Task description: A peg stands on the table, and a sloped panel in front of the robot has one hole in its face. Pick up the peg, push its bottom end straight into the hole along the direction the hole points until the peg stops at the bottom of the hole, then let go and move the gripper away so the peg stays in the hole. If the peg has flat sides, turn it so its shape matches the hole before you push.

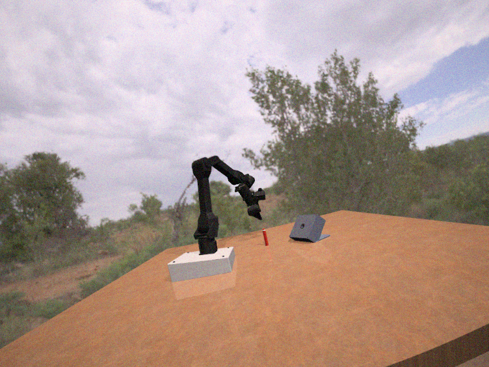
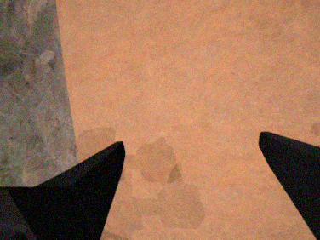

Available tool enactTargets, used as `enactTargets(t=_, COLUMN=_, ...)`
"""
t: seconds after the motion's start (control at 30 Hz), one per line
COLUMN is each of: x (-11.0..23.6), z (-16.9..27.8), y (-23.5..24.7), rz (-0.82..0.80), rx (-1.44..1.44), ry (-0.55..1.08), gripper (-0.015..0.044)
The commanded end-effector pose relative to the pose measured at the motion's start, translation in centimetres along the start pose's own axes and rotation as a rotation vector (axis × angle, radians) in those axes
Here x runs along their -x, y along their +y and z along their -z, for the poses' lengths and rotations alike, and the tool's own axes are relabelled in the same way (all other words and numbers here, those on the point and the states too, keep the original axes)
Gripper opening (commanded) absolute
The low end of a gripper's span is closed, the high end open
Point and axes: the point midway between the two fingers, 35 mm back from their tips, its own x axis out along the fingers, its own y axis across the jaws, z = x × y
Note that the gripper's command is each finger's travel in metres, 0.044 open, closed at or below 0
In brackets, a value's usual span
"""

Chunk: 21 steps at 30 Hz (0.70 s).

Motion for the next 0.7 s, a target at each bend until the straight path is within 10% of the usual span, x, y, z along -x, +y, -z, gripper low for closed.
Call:
enactTargets(t=0.0, x=0.1, z=-0.8, y=-1.8, rz=0.051, rx=-0.033, ry=0.017, gripper=0.044)
enactTargets(t=0.67, x=1.9, z=-3.5, y=-11.6, rz=0.324, rx=-0.238, ry=0.113, gripper=0.044)
